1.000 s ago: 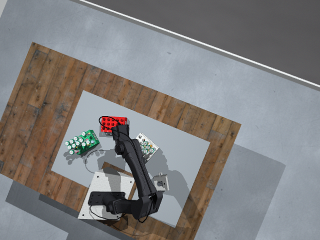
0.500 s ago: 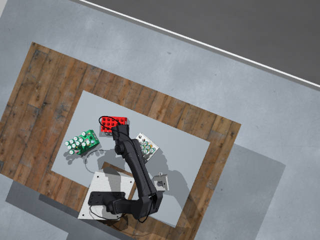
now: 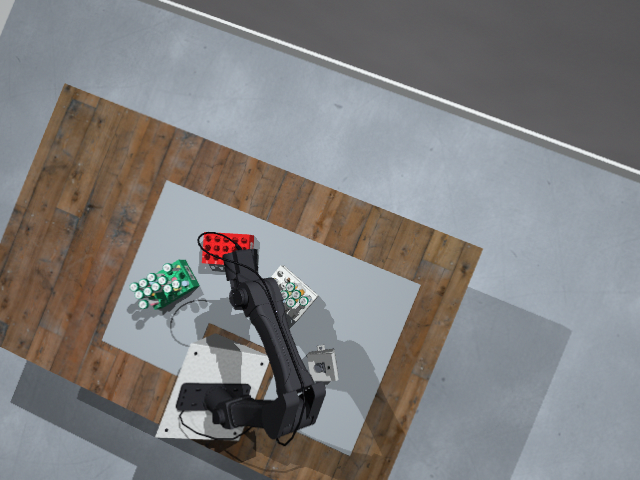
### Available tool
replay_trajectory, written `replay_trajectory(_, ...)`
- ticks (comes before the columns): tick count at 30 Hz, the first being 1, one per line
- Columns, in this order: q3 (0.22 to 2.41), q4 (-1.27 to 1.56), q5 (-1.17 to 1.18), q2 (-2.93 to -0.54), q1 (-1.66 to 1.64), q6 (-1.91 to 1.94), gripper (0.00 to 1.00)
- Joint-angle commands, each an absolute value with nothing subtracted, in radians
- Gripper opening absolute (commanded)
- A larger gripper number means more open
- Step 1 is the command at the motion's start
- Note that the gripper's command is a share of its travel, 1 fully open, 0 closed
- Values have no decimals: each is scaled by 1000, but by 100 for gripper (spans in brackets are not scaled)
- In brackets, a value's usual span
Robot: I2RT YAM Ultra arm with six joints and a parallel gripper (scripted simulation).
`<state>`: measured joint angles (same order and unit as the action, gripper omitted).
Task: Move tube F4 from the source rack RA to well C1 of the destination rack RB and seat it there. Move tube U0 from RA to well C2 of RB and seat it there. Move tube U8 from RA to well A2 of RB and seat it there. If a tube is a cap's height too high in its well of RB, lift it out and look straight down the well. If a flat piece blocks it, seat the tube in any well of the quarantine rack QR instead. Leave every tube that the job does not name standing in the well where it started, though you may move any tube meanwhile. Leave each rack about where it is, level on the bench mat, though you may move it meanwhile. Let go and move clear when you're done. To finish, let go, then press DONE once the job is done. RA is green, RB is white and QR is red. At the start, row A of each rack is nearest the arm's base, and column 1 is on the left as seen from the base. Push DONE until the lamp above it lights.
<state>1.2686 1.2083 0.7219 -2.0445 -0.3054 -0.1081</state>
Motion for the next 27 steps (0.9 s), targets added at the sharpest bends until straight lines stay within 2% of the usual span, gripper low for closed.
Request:
replay_trajectory(1, 1278, 1183, 734, -2014, -324, -102, 0)
replay_trajectory(27, 1354, 1303, 699, -2016, -370, -169, 0)
